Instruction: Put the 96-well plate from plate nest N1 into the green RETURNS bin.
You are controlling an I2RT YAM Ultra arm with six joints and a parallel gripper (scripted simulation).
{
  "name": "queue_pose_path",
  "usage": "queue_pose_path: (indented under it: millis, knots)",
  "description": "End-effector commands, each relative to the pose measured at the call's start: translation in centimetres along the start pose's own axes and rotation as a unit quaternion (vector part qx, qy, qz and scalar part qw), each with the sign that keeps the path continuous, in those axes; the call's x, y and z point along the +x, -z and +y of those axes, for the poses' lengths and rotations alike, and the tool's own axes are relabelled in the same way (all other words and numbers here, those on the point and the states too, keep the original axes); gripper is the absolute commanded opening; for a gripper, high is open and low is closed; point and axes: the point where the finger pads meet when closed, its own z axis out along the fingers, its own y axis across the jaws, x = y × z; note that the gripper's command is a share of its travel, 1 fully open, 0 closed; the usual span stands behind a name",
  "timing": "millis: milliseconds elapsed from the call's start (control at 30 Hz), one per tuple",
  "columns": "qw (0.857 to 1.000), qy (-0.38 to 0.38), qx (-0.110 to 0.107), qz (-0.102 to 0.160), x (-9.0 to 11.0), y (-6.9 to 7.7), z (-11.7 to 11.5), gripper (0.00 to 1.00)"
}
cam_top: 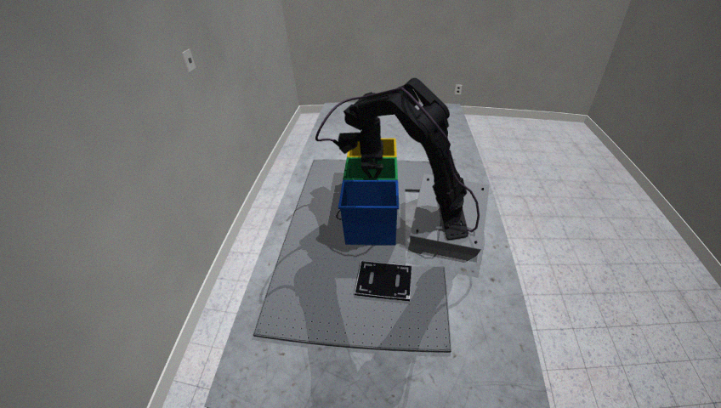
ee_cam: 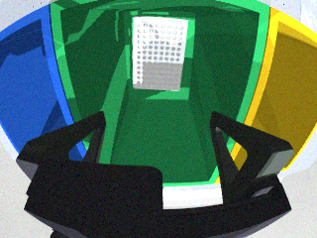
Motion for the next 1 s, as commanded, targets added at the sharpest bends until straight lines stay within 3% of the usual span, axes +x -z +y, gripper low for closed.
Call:
queue_pose_path:
  millis: [0, 467, 500, 967]
  knots:
    - [1.0, -0.005, 0.01, -0.021, -0.92, 1.32, -0.64, 0.99]
    - [1.0, -0.005, 0.01, -0.021, -0.92, 1.32, -0.64, 0.99]
    - [1.0, -0.005, 0.01, -0.021, -0.92, 1.32, -0.64, 0.82]
    - [1.0, -0.005, 0.01, -0.021, -0.92, 1.32, -0.64, 0.82]
